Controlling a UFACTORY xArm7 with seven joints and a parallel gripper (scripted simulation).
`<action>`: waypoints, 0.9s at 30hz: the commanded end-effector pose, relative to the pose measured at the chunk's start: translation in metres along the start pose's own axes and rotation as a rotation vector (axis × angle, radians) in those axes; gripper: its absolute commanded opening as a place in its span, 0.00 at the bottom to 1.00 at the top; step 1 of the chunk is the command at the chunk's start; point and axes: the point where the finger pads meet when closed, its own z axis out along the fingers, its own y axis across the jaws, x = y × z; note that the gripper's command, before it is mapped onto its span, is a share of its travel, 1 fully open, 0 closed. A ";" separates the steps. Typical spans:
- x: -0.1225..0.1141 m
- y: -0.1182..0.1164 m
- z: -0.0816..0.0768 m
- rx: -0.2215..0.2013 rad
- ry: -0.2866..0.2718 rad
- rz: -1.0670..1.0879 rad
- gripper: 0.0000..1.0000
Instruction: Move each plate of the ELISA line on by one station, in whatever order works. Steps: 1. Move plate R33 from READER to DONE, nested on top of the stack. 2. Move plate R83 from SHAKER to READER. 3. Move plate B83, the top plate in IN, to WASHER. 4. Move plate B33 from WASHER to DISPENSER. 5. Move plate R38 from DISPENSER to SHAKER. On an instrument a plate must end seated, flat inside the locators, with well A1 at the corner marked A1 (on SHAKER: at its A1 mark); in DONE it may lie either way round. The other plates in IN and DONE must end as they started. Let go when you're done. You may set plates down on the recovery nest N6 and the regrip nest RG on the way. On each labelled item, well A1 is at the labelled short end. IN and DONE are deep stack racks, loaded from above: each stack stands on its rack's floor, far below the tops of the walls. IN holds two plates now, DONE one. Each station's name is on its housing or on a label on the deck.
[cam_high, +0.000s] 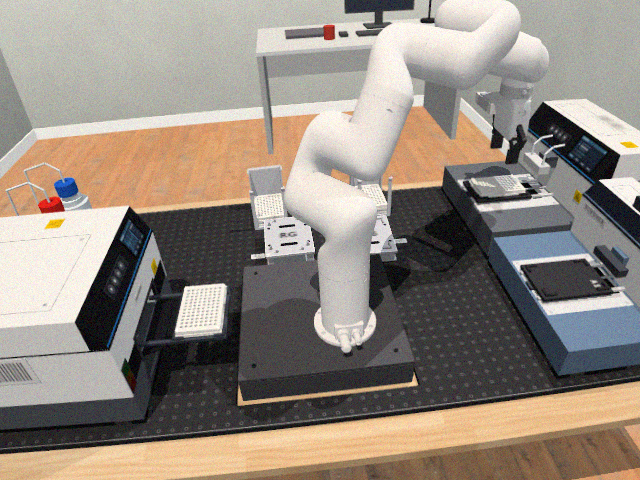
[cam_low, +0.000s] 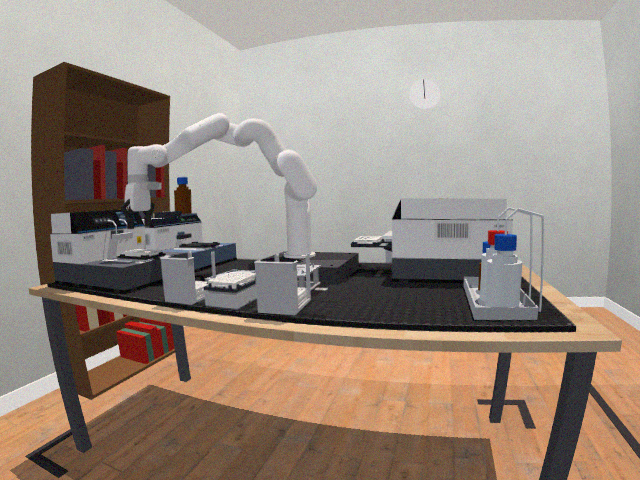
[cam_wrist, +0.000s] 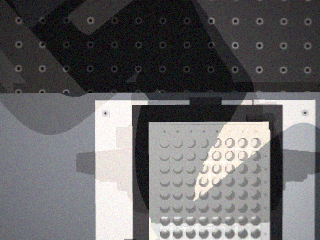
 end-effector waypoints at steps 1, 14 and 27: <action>-0.001 0.001 0.003 -0.003 -0.004 0.000 1.00; -0.001 0.001 0.018 -0.003 -0.004 0.000 1.00; -0.001 0.001 0.032 -0.003 -0.004 0.000 1.00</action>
